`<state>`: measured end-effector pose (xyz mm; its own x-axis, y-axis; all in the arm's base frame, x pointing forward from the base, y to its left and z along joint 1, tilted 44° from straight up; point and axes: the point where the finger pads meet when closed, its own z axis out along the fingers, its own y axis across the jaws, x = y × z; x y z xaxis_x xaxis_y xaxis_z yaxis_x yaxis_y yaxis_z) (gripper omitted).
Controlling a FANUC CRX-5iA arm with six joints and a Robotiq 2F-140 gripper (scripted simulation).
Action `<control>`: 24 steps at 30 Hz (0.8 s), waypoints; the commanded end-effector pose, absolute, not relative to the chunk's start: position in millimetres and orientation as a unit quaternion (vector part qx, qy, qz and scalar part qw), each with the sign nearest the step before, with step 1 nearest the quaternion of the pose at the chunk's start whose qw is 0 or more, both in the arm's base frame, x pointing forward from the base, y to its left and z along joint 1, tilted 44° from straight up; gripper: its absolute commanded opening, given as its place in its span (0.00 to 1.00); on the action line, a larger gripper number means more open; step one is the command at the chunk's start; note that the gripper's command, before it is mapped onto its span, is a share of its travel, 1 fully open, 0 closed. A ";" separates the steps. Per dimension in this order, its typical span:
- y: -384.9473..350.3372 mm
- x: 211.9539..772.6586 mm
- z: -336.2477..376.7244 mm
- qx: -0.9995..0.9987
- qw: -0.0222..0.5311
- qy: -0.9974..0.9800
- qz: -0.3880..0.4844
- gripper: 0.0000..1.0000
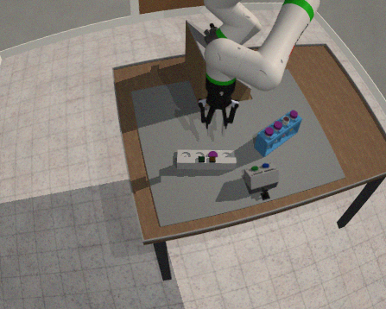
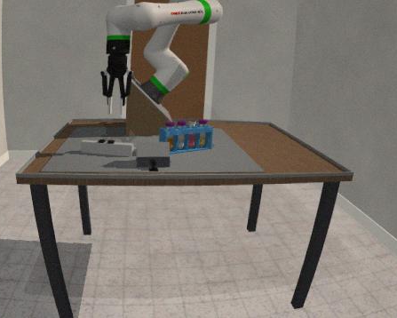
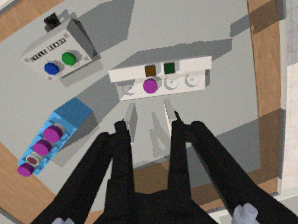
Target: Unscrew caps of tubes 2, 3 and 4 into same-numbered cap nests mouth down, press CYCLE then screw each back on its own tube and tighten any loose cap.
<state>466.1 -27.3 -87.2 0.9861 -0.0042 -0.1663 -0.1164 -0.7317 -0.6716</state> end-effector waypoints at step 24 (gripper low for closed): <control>47.8 447.2 -11.7 -0.778 0.273 0.506 0.254 0.35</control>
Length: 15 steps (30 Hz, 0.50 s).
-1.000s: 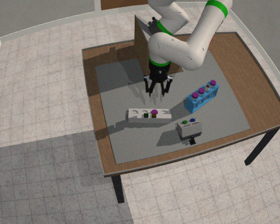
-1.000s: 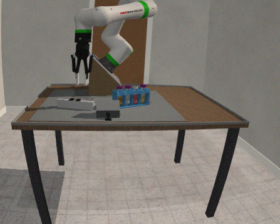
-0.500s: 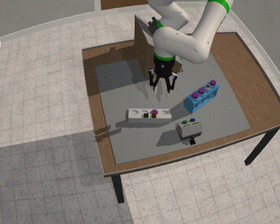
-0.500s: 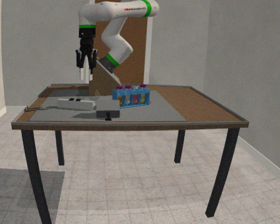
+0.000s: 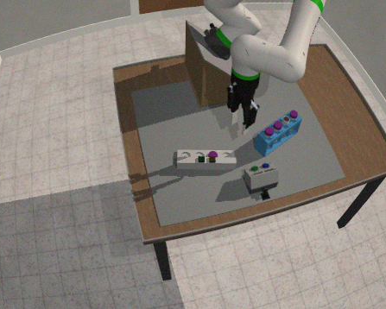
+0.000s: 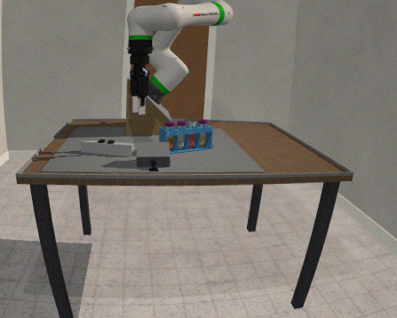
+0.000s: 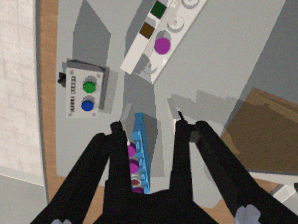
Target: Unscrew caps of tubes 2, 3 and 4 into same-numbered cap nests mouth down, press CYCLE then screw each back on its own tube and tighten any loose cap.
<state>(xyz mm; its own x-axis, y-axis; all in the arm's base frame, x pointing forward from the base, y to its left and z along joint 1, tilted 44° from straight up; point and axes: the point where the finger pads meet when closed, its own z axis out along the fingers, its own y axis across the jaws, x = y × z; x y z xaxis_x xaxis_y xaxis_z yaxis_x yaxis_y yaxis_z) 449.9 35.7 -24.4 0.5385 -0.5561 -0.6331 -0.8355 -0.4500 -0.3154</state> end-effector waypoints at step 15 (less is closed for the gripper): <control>100.4 433.9 40.2 -0.675 0.224 0.636 0.298 0.35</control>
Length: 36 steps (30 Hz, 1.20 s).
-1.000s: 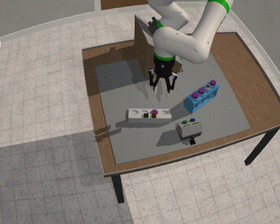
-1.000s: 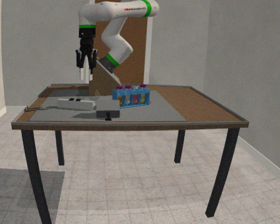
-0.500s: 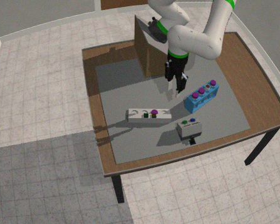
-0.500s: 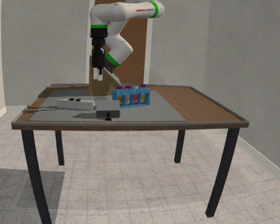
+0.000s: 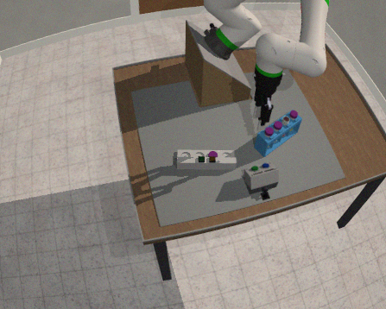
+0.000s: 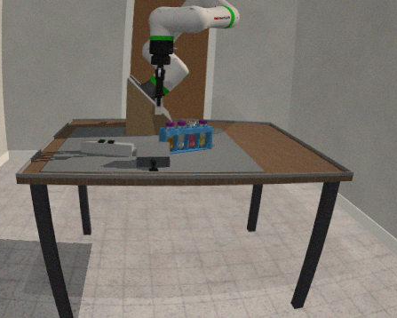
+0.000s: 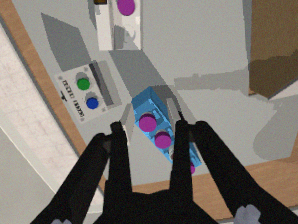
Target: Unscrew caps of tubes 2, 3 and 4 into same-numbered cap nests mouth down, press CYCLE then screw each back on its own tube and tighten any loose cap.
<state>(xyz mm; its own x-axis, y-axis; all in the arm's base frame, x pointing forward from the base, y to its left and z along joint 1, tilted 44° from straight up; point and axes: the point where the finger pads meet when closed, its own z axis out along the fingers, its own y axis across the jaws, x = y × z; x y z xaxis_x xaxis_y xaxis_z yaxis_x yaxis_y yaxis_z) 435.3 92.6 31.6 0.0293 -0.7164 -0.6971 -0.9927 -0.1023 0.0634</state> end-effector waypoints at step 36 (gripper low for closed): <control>182.3 415.1 71.4 -0.675 0.224 0.636 0.298 0.35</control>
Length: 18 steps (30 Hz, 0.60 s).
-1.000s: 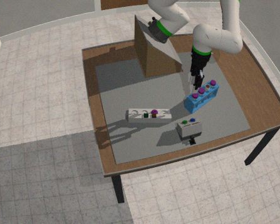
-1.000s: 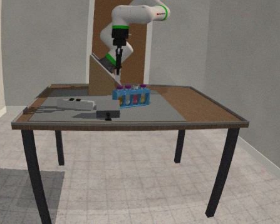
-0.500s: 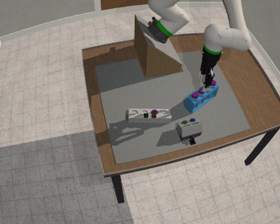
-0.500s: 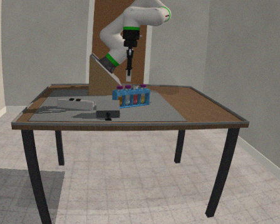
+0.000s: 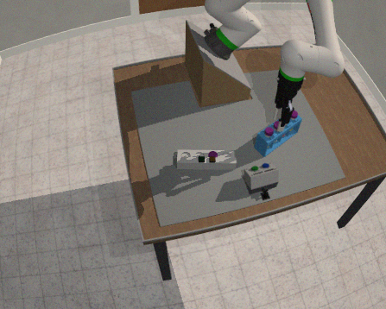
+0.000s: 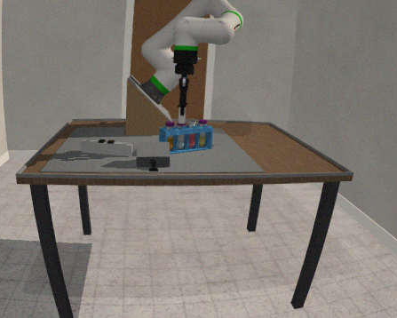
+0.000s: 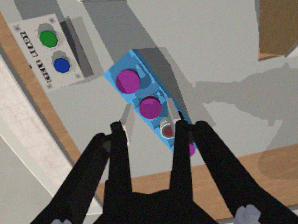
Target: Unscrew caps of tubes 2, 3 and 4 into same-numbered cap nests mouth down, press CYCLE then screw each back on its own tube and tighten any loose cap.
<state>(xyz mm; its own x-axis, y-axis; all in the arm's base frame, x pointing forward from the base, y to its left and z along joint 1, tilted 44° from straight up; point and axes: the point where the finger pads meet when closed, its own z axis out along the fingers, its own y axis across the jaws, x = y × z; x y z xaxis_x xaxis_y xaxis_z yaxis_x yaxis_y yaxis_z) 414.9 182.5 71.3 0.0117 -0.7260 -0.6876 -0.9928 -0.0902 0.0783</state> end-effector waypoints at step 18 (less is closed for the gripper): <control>187.4 414.2 66.0 -0.675 0.224 0.636 0.298 0.35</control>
<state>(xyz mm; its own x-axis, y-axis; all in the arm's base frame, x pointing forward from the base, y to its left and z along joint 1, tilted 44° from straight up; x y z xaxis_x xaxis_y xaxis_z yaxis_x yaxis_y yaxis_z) 414.1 187.2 66.4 0.0117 -0.7260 -0.6876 -0.9928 -0.0902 0.0783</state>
